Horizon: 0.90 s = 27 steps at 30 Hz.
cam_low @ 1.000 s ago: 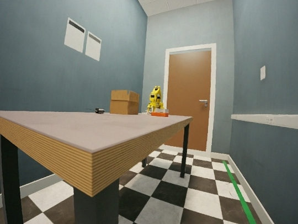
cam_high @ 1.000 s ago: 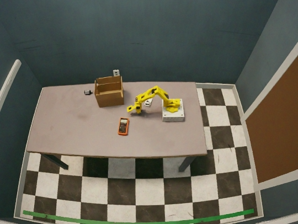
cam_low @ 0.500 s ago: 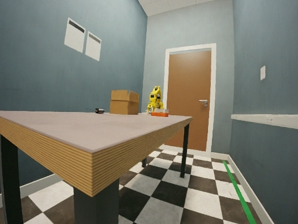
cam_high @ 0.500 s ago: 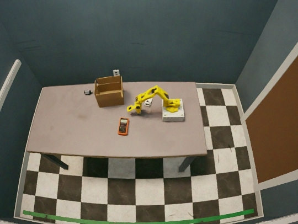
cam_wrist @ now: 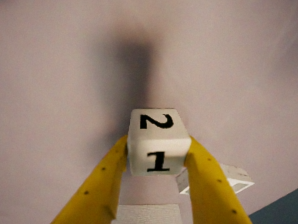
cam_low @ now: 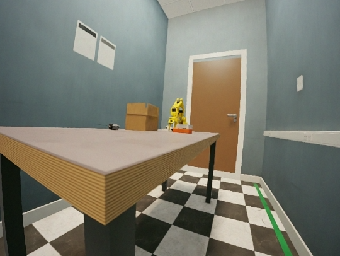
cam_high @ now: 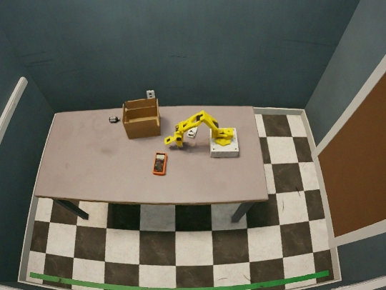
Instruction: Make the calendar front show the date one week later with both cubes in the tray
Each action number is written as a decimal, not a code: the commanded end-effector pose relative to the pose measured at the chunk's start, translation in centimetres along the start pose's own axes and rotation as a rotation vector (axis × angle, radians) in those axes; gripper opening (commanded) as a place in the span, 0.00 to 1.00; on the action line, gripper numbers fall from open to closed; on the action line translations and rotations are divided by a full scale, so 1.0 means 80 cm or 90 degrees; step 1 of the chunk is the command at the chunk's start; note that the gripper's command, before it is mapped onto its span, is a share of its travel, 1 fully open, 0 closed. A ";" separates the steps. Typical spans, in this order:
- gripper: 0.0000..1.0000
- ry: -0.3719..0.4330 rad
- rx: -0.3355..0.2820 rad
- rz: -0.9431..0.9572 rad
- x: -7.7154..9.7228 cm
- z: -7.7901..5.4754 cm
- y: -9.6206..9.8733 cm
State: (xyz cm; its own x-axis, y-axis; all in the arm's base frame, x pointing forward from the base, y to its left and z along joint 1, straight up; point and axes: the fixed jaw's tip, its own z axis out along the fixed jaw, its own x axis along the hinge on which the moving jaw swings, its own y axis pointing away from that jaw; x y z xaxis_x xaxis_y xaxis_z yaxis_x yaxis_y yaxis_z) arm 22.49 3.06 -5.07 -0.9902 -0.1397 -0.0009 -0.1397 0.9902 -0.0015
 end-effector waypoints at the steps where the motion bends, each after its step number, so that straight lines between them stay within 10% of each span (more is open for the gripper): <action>1: 0.11 0.015 -0.002 -0.003 0.006 0.007 -0.001; 27: 0.00 0.015 -0.002 -0.003 0.005 0.002 -0.001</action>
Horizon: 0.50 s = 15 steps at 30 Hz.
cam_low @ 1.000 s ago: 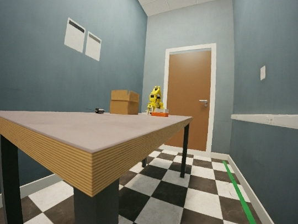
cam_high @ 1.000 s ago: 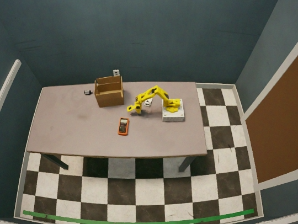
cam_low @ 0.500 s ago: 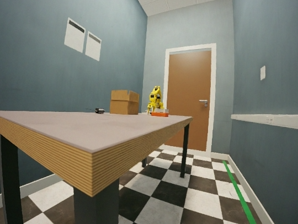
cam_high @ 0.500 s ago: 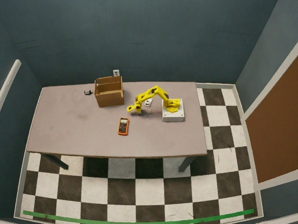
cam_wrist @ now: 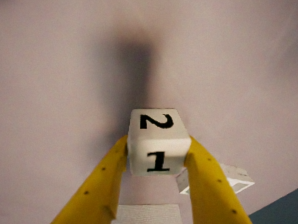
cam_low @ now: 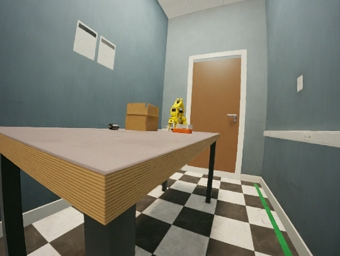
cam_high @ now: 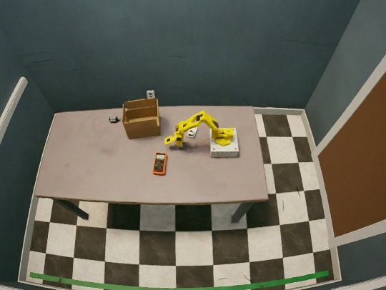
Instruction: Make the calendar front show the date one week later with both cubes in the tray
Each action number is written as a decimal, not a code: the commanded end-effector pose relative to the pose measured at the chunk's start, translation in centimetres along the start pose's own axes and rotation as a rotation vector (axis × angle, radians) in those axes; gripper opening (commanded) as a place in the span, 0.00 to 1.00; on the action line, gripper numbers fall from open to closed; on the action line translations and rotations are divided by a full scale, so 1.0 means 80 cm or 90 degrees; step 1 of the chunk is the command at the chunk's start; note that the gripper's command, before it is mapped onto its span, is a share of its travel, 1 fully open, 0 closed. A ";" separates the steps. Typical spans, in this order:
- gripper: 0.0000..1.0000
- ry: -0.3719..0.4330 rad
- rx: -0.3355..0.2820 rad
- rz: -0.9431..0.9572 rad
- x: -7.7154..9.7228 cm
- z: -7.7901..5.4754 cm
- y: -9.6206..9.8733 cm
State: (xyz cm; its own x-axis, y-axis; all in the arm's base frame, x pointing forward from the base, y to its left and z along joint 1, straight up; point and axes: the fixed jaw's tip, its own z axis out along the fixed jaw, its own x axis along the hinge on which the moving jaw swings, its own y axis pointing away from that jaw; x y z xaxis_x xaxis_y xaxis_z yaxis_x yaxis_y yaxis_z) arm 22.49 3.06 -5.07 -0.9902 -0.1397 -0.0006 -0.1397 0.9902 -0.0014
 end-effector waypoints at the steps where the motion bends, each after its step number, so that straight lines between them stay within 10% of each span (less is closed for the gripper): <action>1: 0.00 0.015 -0.002 -0.003 0.005 -0.001 -0.001; 15: 0.00 0.015 -0.001 -0.003 0.004 -0.043 0.001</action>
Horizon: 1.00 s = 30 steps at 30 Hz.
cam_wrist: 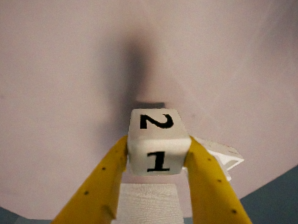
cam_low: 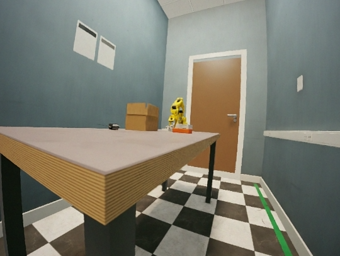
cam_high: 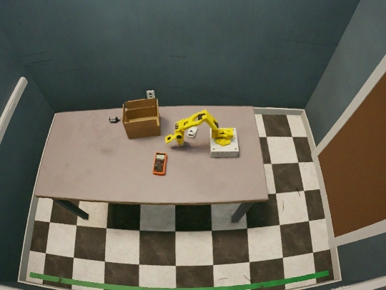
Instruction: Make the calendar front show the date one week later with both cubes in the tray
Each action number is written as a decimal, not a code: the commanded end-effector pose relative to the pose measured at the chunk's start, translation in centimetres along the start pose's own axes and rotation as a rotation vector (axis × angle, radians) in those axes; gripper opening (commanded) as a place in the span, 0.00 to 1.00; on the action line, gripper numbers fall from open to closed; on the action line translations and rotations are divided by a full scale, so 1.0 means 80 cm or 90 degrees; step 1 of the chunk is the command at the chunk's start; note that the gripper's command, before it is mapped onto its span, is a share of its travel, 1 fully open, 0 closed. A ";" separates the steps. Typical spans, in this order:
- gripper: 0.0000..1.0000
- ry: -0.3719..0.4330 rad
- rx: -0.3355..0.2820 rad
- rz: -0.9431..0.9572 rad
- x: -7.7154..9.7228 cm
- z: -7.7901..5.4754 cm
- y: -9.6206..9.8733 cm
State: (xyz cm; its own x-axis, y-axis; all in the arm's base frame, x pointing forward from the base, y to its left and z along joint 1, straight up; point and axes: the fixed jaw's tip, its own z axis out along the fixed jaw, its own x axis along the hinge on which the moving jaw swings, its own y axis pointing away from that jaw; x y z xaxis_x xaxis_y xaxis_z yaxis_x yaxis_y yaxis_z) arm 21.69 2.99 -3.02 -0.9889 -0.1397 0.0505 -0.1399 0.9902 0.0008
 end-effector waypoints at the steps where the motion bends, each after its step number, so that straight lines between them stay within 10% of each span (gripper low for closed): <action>1: 0.00 -0.018 0.000 -0.003 -0.005 -0.020 0.001; 17: 0.00 -0.027 0.000 -0.002 -0.004 -0.030 0.002; 30: 0.00 -0.162 0.004 0.007 -0.009 -0.023 0.001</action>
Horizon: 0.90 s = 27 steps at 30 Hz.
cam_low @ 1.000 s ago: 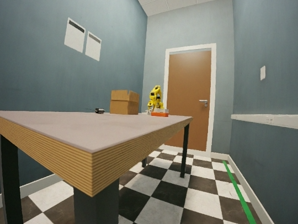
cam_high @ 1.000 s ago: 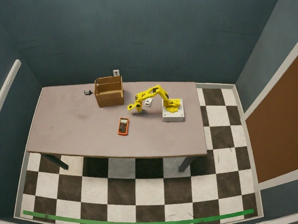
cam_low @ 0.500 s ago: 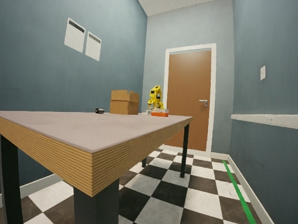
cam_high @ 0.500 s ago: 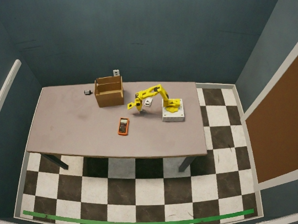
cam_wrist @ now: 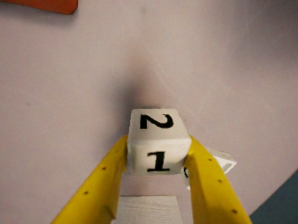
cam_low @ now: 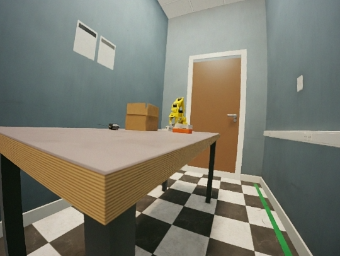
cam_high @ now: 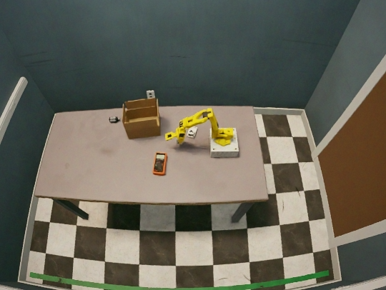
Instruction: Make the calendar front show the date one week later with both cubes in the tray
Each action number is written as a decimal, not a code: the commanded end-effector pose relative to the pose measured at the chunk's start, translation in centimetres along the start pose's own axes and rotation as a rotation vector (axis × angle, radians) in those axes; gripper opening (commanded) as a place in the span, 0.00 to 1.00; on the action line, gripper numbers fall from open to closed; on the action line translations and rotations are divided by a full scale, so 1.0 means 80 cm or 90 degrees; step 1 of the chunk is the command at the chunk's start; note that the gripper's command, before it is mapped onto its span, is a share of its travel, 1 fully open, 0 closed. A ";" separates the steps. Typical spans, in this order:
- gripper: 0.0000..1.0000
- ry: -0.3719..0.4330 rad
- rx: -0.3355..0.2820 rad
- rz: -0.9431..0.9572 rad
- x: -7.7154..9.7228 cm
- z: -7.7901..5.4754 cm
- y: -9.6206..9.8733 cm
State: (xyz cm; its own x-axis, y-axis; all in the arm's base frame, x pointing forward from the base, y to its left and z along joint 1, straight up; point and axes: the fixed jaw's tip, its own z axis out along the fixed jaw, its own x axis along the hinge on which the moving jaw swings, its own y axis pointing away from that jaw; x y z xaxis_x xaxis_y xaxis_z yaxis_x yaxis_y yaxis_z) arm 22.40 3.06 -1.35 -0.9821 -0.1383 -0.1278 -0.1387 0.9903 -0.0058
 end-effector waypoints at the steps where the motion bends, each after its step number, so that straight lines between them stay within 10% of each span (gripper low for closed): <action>1: 0.00 -0.064 0.001 0.008 -0.002 -0.001 0.001; 27: 0.00 -0.226 0.005 0.018 -0.003 0.005 0.000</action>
State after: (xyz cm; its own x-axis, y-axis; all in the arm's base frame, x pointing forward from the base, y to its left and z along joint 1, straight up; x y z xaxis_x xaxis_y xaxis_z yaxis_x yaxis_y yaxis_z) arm 22.48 3.07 -1.73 -0.9062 -0.1151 -0.4068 -0.1217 0.9925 -0.0098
